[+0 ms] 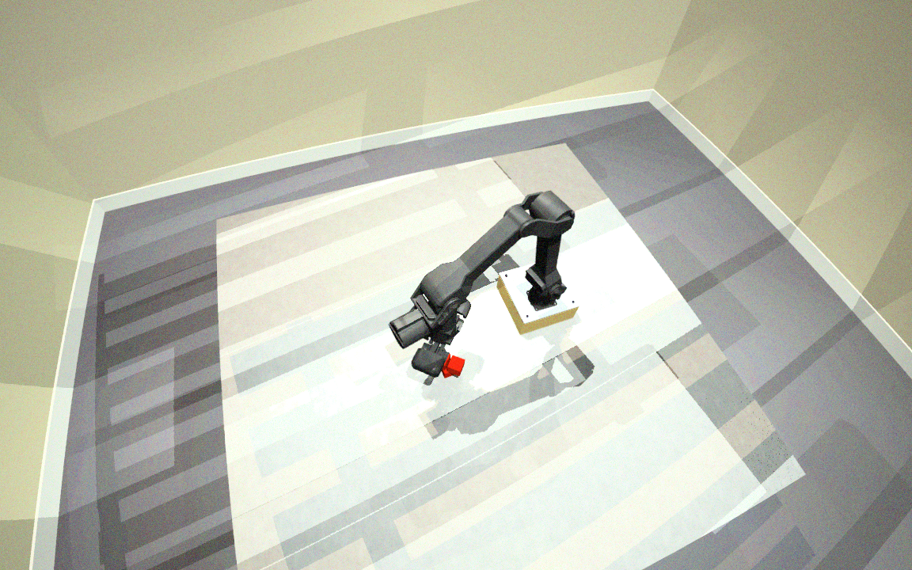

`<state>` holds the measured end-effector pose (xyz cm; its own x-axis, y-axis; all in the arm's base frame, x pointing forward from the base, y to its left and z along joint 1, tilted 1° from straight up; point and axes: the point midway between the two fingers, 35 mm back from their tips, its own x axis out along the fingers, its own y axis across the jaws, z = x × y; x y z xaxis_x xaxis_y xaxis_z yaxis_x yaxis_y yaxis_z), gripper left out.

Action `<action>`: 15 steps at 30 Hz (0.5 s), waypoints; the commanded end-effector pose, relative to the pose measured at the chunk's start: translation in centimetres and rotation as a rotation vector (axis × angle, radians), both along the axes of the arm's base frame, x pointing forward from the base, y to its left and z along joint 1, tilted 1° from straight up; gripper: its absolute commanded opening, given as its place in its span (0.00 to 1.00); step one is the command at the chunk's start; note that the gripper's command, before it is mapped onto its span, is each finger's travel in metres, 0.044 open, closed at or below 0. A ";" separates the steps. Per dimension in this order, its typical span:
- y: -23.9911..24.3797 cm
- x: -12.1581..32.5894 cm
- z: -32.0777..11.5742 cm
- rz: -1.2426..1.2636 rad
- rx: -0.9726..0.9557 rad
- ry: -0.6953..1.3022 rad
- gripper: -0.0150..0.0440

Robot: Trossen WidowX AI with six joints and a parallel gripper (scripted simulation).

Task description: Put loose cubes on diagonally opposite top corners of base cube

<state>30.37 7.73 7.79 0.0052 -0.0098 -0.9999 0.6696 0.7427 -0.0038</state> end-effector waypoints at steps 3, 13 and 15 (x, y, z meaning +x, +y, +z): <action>0.0 0.1 0.7 -0.001 0.003 -0.012 0.60; 0.0 0.1 1.2 0.000 0.001 -0.005 0.82; 0.0 0.1 1.3 0.000 0.001 -0.005 0.91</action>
